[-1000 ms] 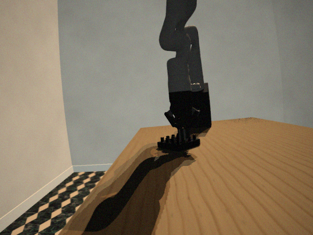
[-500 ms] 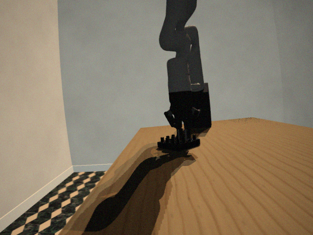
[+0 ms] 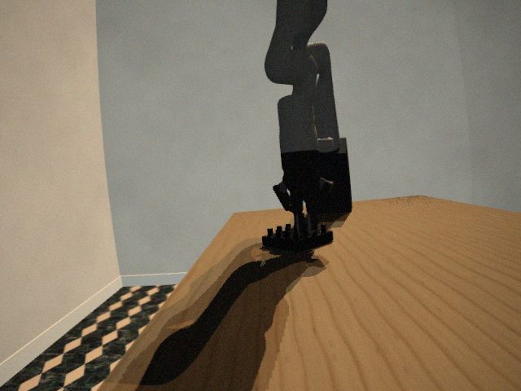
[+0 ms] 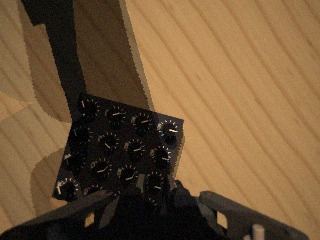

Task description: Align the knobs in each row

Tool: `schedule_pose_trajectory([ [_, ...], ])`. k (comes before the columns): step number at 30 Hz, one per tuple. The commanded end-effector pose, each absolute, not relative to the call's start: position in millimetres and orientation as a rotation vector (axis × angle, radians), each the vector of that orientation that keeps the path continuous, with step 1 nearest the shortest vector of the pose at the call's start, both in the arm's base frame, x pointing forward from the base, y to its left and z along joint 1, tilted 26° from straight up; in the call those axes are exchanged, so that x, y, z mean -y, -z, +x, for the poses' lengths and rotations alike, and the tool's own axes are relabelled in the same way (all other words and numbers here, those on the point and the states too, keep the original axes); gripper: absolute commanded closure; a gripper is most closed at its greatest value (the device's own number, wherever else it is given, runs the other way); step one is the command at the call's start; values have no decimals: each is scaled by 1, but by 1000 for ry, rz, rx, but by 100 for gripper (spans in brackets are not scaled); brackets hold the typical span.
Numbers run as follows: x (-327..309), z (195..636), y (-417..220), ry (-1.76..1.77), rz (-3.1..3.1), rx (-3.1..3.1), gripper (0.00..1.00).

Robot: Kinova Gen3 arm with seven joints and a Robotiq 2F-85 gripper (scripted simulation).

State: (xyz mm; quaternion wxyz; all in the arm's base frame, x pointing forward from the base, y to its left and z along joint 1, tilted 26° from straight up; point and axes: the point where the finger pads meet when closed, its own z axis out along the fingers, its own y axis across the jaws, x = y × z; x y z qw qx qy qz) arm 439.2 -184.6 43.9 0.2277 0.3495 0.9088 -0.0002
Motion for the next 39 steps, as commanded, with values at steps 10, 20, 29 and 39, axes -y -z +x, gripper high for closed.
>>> schedule_pose_trajectory([
  [10,180,426,-71,4,953,-2508,81],
  [20,179,424,-76,4,954,-2508,81],
  [29,179,424,-76,4,954,-2508,81],
  [39,180,422,-76,-9,1003,-2488,81],
])
